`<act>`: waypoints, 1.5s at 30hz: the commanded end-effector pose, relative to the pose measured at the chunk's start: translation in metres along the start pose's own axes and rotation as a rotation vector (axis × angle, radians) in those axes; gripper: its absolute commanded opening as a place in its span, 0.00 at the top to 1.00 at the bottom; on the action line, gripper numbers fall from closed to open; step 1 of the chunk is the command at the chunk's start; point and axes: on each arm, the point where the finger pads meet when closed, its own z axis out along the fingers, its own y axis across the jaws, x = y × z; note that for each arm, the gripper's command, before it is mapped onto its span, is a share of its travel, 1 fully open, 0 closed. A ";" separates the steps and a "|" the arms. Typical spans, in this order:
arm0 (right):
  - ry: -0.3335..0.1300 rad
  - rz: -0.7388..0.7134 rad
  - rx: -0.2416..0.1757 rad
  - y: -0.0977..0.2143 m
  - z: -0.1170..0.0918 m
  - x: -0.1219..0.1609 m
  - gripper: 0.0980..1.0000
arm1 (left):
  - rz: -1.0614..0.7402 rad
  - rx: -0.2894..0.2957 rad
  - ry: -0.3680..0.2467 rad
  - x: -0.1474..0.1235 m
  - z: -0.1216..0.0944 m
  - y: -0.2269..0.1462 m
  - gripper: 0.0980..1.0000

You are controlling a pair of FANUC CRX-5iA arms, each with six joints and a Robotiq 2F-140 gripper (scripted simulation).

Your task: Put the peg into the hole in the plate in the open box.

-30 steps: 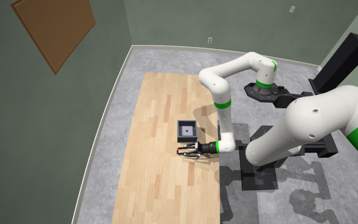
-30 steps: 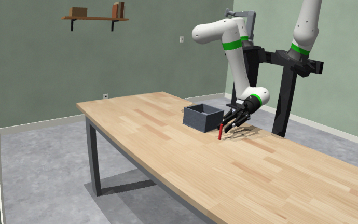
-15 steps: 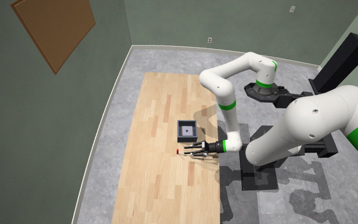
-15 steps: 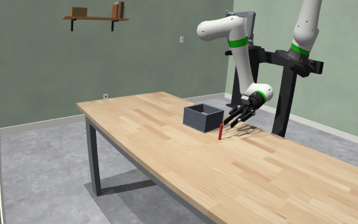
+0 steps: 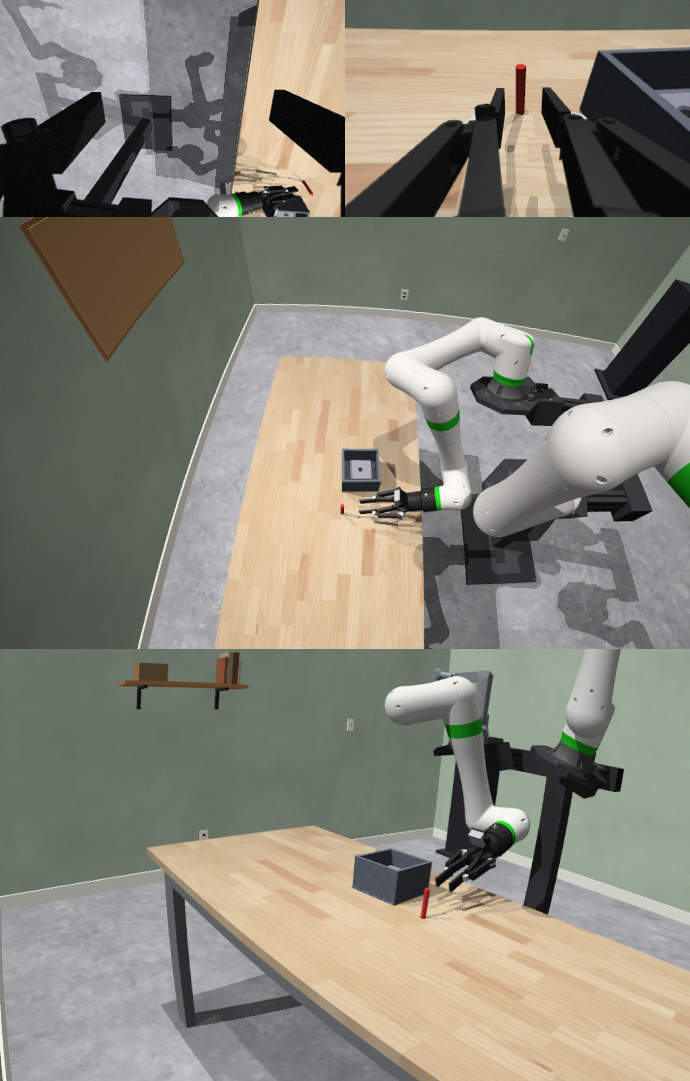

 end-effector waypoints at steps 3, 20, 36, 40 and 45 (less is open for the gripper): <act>-0.005 0.001 0.000 0.000 0.000 0.001 0.75 | 0.000 0.000 0.002 0.000 -0.001 0.000 0.00; -0.136 0.001 0.000 0.000 -0.004 0.012 0.75 | 0.000 0.000 0.002 0.000 -0.001 0.000 0.00; -0.482 0.000 0.000 0.000 -0.014 0.039 0.75 | 0.000 0.000 0.002 0.000 -0.001 0.000 0.00; -0.548 0.000 0.000 0.000 -0.016 0.045 0.75 | 0.000 0.000 0.002 0.000 -0.001 0.000 0.00; -0.719 0.000 0.000 0.000 -0.021 0.059 0.75 | 0.000 0.000 0.002 0.000 -0.001 0.000 0.00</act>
